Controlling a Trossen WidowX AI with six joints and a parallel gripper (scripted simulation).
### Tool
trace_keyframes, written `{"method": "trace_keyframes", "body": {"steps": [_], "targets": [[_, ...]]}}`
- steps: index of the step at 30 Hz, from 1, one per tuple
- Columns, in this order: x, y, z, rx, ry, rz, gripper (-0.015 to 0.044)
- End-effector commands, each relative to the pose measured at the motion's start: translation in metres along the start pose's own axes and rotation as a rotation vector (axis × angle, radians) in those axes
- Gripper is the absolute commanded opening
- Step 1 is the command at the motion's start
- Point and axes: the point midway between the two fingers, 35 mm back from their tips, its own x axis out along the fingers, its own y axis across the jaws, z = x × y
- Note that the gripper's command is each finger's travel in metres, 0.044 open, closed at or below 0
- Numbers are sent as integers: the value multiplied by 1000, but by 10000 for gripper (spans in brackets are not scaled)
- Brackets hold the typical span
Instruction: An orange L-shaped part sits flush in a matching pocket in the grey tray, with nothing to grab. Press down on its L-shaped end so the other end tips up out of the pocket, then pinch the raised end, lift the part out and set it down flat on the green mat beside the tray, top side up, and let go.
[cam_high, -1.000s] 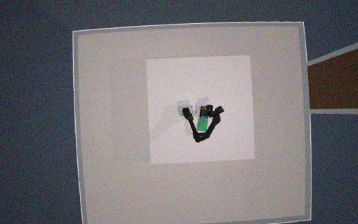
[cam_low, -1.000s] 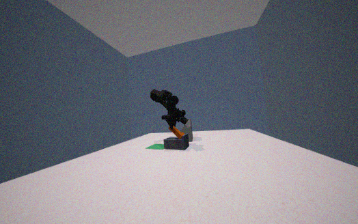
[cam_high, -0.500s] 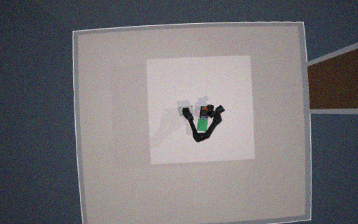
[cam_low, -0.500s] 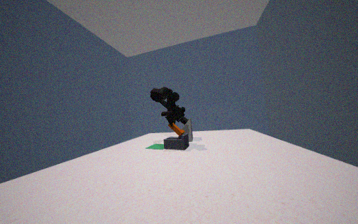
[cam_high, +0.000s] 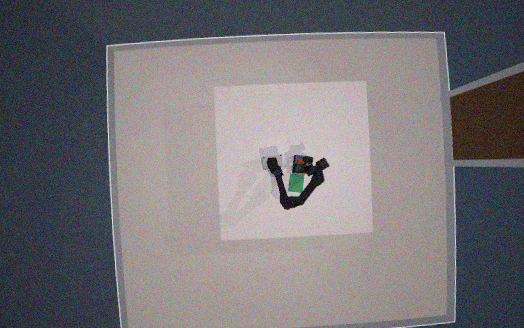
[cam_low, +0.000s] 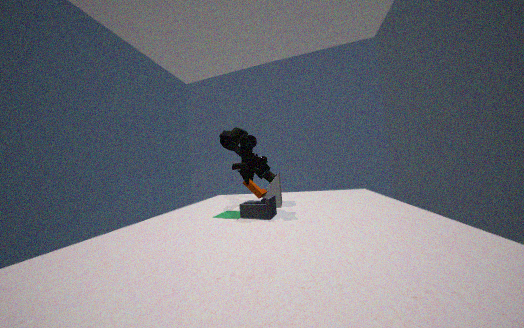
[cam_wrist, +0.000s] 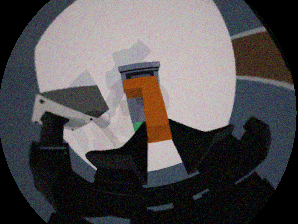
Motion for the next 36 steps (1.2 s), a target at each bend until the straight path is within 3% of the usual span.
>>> {"method": "trace_keyframes", "body": {"steps": [1,36], "targets": [[1,2,-20,-5,6,-5,0],[0,14,-147,-5,12,-6,0]]}}
